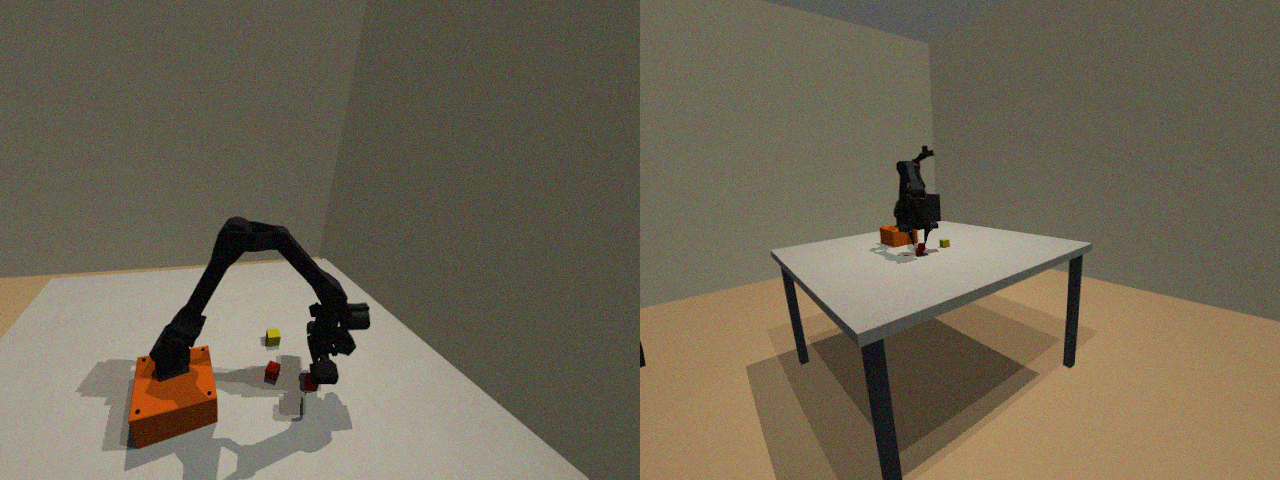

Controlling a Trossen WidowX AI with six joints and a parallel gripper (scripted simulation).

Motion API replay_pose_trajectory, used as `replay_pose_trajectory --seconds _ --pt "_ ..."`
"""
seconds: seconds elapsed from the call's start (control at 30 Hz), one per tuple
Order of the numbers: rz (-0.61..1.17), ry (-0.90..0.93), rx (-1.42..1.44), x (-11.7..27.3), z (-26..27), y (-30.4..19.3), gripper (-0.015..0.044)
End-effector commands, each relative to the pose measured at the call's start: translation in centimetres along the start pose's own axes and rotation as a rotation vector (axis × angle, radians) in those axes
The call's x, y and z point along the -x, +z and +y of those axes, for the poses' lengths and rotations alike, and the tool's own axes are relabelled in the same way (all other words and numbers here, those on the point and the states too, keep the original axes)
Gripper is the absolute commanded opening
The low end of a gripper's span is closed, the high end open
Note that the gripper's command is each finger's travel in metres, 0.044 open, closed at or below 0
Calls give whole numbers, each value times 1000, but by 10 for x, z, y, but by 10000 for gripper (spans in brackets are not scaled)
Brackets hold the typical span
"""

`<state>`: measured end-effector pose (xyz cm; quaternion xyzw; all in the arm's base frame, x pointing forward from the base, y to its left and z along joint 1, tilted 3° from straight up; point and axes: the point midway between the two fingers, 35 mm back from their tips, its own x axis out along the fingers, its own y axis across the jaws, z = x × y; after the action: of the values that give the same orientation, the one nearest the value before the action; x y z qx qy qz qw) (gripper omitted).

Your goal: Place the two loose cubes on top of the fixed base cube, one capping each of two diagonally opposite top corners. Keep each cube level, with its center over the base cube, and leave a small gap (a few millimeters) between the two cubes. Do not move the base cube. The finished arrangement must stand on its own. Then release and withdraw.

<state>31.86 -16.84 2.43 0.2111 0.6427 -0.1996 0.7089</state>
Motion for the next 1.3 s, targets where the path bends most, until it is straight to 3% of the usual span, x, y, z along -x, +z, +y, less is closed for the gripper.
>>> replay_pose_trajectory --seconds 0.0,0.8,1.0,1.27 --pt "17 -6 -7 -9 -1 -5 265" --pt "17 -6 -7 -42 -1 -6 265" --pt "17 -6 -7 -42 -1 -6 108" --pt "15 -5 -3 -36 0 -4 105"
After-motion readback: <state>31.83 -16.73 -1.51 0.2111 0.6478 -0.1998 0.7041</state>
